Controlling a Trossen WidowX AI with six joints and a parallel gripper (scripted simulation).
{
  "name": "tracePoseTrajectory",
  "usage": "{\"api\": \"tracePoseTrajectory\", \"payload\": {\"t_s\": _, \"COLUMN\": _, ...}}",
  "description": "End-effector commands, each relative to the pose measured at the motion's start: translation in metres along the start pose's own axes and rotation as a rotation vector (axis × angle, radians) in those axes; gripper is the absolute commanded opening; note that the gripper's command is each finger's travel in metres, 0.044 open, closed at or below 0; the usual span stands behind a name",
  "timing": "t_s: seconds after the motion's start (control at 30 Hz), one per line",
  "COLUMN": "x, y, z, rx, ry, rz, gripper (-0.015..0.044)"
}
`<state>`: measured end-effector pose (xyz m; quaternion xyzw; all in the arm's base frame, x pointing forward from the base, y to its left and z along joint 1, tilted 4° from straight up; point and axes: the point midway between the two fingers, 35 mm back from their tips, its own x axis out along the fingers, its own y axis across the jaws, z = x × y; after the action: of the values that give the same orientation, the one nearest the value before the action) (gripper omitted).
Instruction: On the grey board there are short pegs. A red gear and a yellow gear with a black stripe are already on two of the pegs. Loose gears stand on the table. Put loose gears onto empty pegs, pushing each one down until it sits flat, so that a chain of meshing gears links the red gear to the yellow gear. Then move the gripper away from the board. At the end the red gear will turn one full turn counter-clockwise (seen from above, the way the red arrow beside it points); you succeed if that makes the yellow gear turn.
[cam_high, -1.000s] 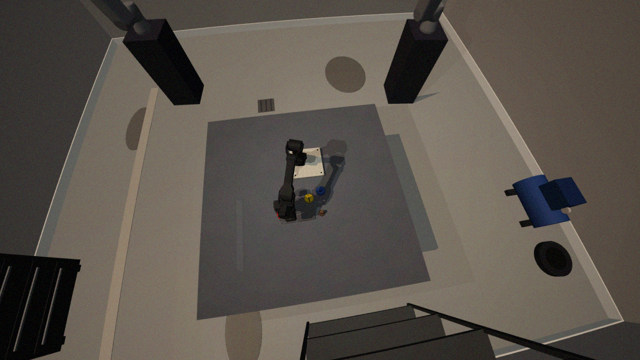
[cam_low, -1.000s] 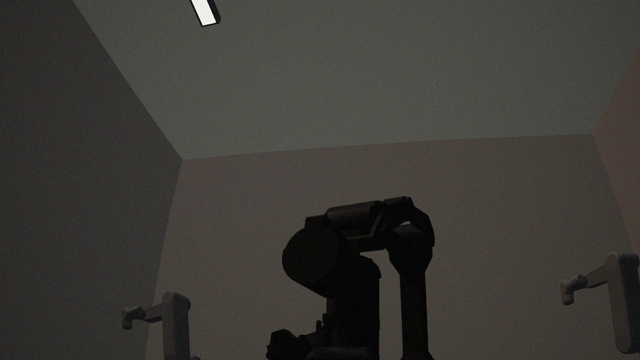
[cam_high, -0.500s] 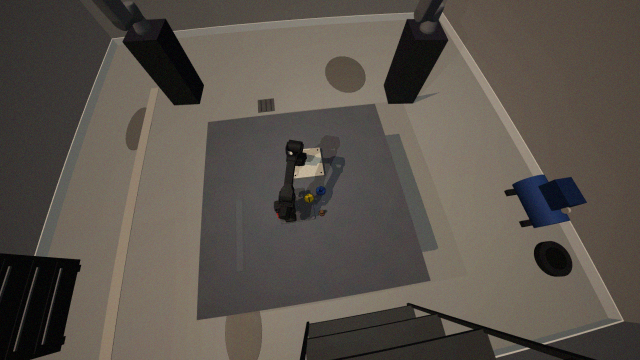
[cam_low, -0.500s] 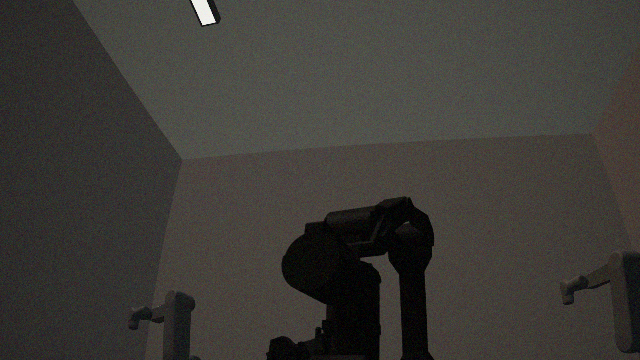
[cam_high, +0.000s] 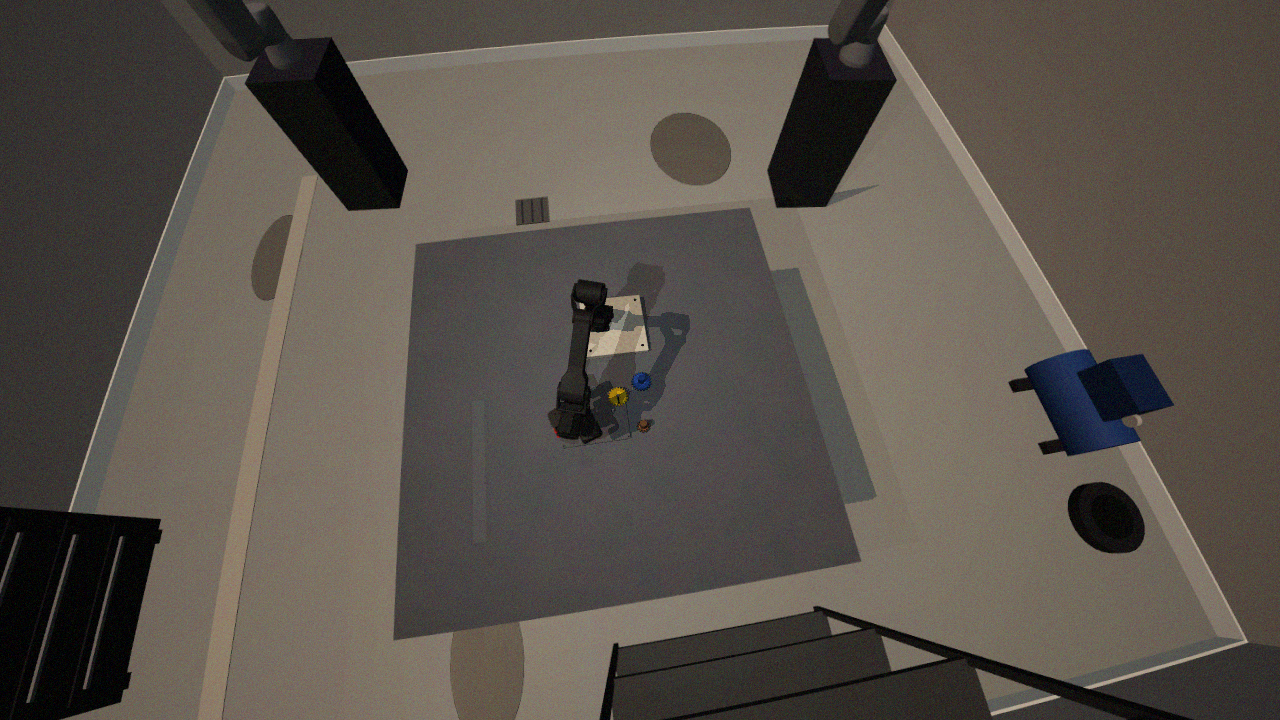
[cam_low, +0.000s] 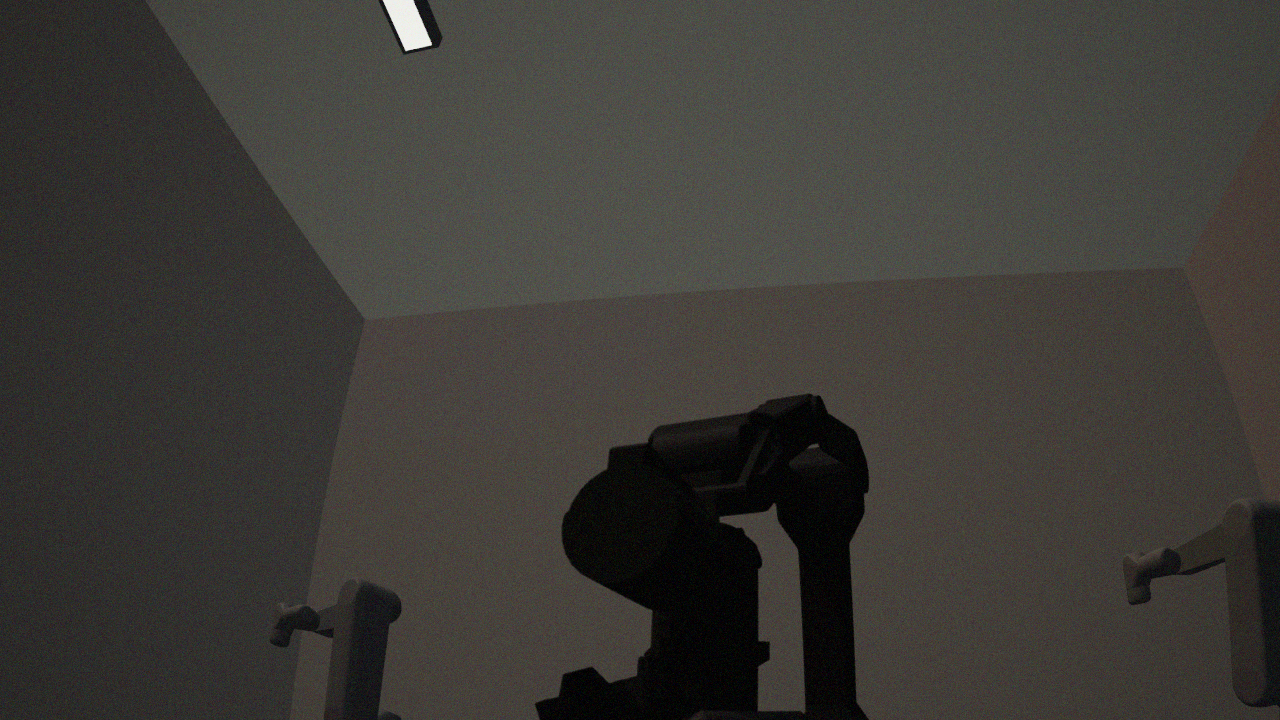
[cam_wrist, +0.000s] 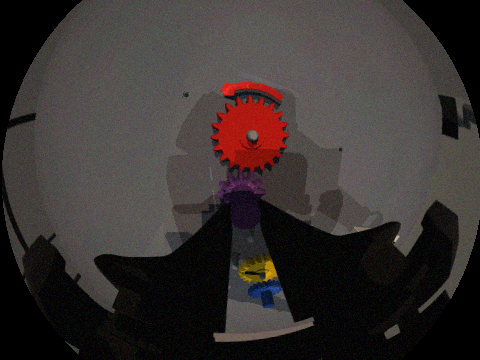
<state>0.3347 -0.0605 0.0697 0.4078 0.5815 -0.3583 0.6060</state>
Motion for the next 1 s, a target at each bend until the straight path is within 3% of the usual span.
{"api": "tracePoseTrajectory", "payload": {"t_s": 0.0, "x": 0.0010, "y": 0.0014, "z": -0.0005, "rx": -0.031, "ry": 0.002, "rz": 0.000, "gripper": 0.0000}}
{"api": "tracePoseTrajectory", "payload": {"t_s": 0.67, "x": 0.0012, "y": 0.0002, "z": 0.0002, "rx": 0.447, "ry": 0.002, "rz": -0.001, "gripper": 0.0000}}
{"api": "tracePoseTrajectory", "payload": {"t_s": 0.97, "x": 0.0033, "y": 0.0002, "z": -0.0024, "rx": 0.390, "ry": 0.003, "rz": -0.001, "gripper": 0.0000}}
